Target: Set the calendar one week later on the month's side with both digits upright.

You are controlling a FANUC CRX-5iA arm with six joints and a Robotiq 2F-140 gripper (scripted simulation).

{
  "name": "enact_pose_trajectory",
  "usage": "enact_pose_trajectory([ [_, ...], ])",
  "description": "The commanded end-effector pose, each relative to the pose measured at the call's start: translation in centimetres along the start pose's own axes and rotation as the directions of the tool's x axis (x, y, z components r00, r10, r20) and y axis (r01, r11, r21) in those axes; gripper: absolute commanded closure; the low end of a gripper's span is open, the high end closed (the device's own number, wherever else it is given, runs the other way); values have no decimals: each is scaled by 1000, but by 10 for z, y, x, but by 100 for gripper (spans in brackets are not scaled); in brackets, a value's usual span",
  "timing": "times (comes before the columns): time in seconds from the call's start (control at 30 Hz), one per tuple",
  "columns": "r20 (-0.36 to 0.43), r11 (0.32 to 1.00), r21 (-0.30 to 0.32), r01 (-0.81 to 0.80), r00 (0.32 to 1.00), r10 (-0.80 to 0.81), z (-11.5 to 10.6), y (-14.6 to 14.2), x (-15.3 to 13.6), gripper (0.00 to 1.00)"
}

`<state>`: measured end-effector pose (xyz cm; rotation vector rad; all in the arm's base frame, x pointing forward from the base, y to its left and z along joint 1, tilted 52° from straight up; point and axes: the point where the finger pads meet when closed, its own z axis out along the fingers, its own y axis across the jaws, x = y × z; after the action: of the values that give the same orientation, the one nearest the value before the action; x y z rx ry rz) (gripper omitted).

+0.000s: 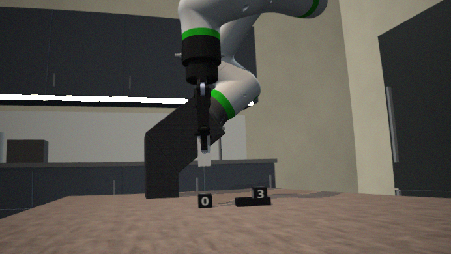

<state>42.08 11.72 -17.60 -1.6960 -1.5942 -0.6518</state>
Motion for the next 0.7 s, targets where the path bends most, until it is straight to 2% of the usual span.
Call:
enact_pose_trajectory([
  [0.0, 0, 1000, 0, 0, 1000, 0, 0, 0, 0, 72],
  [0.67, 0, 1000, 0, 0, 1000, 0, 16, 0, 0, 72],
])
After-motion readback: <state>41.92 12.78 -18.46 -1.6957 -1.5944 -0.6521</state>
